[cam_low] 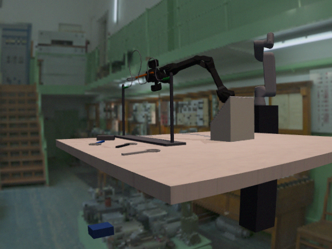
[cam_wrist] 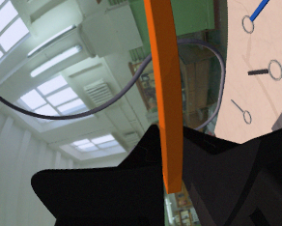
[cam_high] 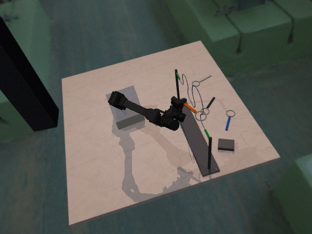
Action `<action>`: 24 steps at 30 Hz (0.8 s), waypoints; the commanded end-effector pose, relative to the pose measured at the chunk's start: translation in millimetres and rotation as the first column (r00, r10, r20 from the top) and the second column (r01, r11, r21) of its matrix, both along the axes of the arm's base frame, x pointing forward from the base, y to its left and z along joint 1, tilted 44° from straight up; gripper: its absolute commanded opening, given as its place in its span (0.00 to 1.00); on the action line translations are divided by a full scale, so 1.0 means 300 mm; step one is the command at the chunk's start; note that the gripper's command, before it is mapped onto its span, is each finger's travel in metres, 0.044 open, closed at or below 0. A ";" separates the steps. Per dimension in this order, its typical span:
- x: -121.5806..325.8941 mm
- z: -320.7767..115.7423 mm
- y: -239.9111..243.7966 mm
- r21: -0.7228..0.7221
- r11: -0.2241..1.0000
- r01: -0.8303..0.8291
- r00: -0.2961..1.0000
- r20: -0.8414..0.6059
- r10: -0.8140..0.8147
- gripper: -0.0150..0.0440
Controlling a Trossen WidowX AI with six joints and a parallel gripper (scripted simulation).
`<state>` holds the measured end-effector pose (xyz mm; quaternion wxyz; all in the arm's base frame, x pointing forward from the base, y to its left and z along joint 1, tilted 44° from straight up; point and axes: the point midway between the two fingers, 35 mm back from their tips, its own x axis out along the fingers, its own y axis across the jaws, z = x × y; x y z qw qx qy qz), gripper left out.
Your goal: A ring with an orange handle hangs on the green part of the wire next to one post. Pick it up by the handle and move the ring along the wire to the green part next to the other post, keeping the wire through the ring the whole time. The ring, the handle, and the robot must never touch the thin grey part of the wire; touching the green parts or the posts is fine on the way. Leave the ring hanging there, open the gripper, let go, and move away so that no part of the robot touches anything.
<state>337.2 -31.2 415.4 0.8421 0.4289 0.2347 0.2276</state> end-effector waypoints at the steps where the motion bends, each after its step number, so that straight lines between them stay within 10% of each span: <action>1: -0.013 0.029 0.020 0.044 0.999 -0.011 1.000 -0.001 0.011 0.00; 24: -0.040 0.183 0.075 0.344 0.939 -0.023 0.997 -0.067 0.049 0.00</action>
